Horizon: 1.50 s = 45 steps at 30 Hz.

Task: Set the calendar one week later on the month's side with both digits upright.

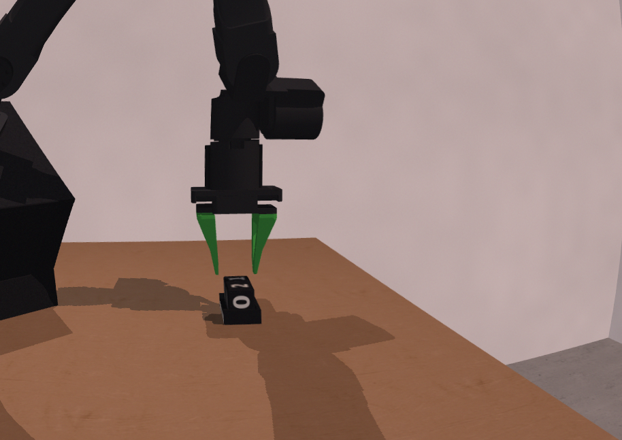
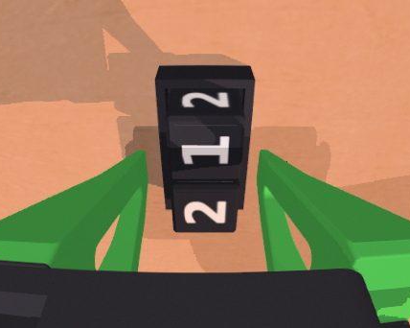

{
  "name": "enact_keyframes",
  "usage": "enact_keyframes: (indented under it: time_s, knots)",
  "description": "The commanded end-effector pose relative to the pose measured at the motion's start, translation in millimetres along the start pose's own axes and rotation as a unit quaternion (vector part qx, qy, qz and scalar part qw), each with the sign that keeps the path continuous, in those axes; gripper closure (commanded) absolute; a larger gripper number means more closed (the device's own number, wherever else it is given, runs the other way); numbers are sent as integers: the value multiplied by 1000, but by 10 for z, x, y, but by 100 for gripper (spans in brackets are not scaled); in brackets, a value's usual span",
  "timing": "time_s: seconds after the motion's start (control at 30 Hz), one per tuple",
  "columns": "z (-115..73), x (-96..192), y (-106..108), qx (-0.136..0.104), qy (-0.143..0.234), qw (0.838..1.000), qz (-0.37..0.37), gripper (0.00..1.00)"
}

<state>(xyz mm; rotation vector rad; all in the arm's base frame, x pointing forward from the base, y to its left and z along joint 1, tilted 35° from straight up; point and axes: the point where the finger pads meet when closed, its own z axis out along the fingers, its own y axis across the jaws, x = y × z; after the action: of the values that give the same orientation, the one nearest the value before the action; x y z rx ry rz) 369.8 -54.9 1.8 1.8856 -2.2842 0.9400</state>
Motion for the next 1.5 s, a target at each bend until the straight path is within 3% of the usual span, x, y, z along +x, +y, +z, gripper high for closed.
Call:
enact_keyframes:
  time_s: [0.0, 1.47]
  knots:
    - [-62, -96, -112, 13, -12, 1000, 2, 55]
    - [-94, -82, -115, 16, -13, 1000, 3, 55]
